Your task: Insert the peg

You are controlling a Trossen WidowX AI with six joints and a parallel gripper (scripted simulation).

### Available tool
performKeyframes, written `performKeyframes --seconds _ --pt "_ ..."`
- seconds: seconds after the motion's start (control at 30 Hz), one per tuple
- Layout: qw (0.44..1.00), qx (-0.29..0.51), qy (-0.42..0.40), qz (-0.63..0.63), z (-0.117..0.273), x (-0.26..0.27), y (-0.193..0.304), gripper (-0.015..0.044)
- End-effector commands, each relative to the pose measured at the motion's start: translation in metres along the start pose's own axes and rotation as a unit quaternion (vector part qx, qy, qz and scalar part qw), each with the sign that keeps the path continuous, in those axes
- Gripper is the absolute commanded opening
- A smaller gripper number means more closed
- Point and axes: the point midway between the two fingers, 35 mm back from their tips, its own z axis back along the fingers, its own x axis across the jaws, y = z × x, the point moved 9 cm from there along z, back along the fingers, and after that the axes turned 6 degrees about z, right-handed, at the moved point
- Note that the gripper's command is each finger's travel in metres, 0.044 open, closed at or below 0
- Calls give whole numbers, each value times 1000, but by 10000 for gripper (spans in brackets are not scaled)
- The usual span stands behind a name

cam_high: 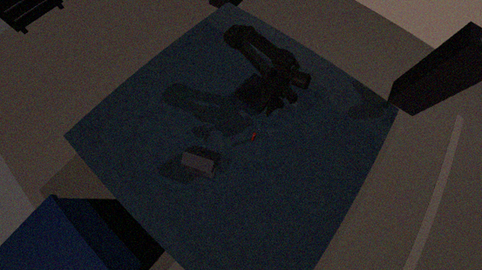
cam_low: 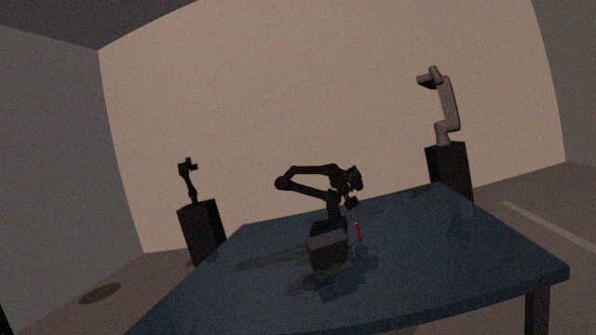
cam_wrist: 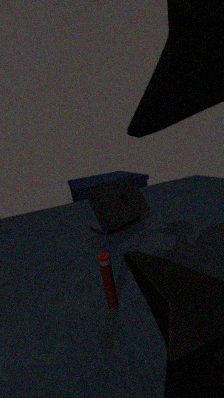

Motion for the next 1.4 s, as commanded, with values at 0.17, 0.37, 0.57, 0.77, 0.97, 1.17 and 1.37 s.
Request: performKeyframes --seconds 0.17,0.37,0.57,0.77,0.97,1.17,1.37 --pt "999 26 -24 -6 -2 -4 -4 440" --pt "996 61 -56 -16 -6 -10 -9 440" --pt "991 95 -88 -30 -10 -15 -14 440" --pt "983 130 -119 -46 -15 -20 -19 440" --pt "973 164 -150 -65 -22 -24 -25 440" --pt "960 198 -180 -86 -29 -29 -30 440" --pt "944 230 -210 -111 -38 -33 -34 440"
